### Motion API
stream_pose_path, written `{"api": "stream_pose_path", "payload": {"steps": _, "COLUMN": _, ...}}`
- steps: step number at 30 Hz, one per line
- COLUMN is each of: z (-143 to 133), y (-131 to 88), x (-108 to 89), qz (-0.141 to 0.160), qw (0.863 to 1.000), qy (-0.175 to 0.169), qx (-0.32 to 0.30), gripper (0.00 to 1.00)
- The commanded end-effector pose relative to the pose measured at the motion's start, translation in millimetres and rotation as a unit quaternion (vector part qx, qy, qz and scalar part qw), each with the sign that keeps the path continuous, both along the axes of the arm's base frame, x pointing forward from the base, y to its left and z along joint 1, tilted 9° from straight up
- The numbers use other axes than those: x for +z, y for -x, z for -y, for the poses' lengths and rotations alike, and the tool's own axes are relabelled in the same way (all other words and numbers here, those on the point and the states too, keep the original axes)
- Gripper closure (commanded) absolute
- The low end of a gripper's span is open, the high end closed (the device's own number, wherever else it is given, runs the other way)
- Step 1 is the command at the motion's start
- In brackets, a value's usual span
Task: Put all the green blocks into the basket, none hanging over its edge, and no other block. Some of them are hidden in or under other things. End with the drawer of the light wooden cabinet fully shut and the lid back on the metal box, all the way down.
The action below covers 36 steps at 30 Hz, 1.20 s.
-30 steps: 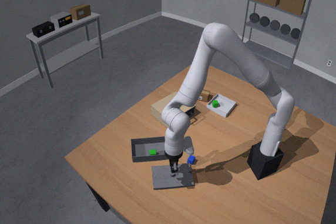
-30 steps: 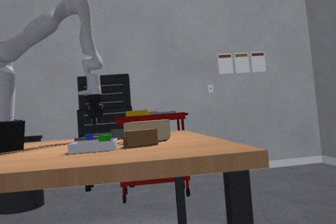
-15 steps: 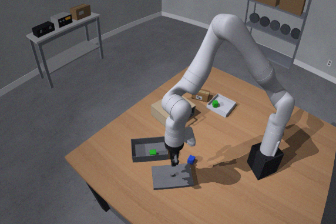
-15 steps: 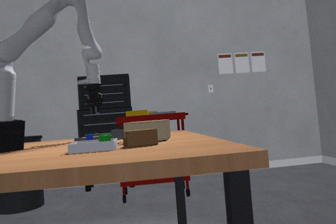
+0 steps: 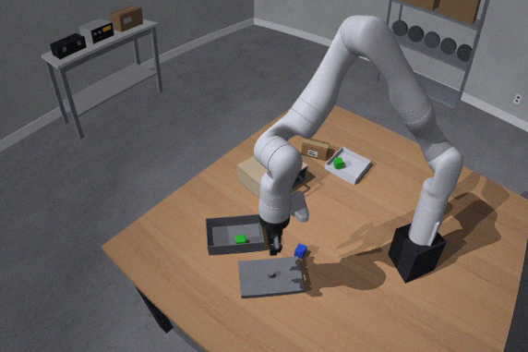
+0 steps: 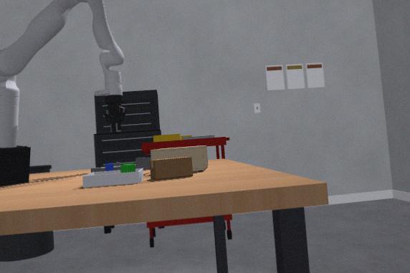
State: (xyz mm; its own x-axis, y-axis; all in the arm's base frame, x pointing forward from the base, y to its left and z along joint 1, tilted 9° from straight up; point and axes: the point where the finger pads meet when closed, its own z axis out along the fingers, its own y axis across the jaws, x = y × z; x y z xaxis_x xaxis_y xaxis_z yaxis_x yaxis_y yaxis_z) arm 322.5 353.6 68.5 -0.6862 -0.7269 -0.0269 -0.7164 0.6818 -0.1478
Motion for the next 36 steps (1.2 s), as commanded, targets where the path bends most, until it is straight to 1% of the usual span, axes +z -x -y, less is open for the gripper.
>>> {"api": "stream_pose_path", "payload": {"steps": 1, "z": -1, "y": 0, "x": 2.4, "qz": 0.001, "qw": 1.000, "qy": -0.001, "qx": 0.000, "gripper": 0.60}}
{"api": "stream_pose_path", "payload": {"steps": 9, "z": -1, "y": 0, "x": 3.1, "qz": 0.001, "qw": 1.000, "qy": -0.001, "qx": 0.000, "gripper": 0.60}}
{"api": "stream_pose_path", "payload": {"steps": 15, "z": 0, "y": -2, "x": 3.2, "qz": 0.001, "qw": 1.000, "qy": -0.002, "qx": -0.012, "gripper": 0.60}}
{"api": "stream_pose_path", "payload": {"steps": 19, "z": 1, "y": -9, "x": 3.5, "qz": 0.003, "qw": 0.999, "qy": -0.005, "qx": -0.048, "gripper": 0.60}}
{"api": "stream_pose_path", "payload": {"steps": 23, "z": 3, "y": -22, "x": 4.3, "qz": 0.007, "qw": 0.993, "qy": -0.011, "qx": -0.113, "gripper": 0.60}}
{"api": "stream_pose_path", "payload": {"steps": 26, "z": 6, "y": -35, "x": 5.3, "qz": 0.012, "qw": 0.984, "qy": -0.018, "qx": -0.179, "gripper": 0.60}}
{"api": "stream_pose_path", "payload": {"steps": 29, "z": 9, "y": -51, "x": 6.8, "qz": 0.018, "qw": 0.966, "qy": -0.026, "qx": -0.256, "gripper": 0.60}}
{"api": "stream_pose_path", "payload": {"steps": 31, "z": 9, "y": -51, "x": 6.8, "qz": 0.018, "qw": 0.966, "qy": -0.026, "qx": -0.256, "gripper": 0.60}}
{"api": "stream_pose_path", "payload": {"steps": 33, "z": 12, "y": -62, "x": 8.1, "qz": 0.022, "qw": 0.950, "qy": -0.032, "qx": -0.310, "gripper": 0.60}}
{"api": "stream_pose_path", "payload": {"steps": 36, "z": 16, "y": -80, "x": 10.5, "qz": 0.029, "qw": 0.919, "qy": -0.042, "qx": -0.391, "gripper": 0.60}}
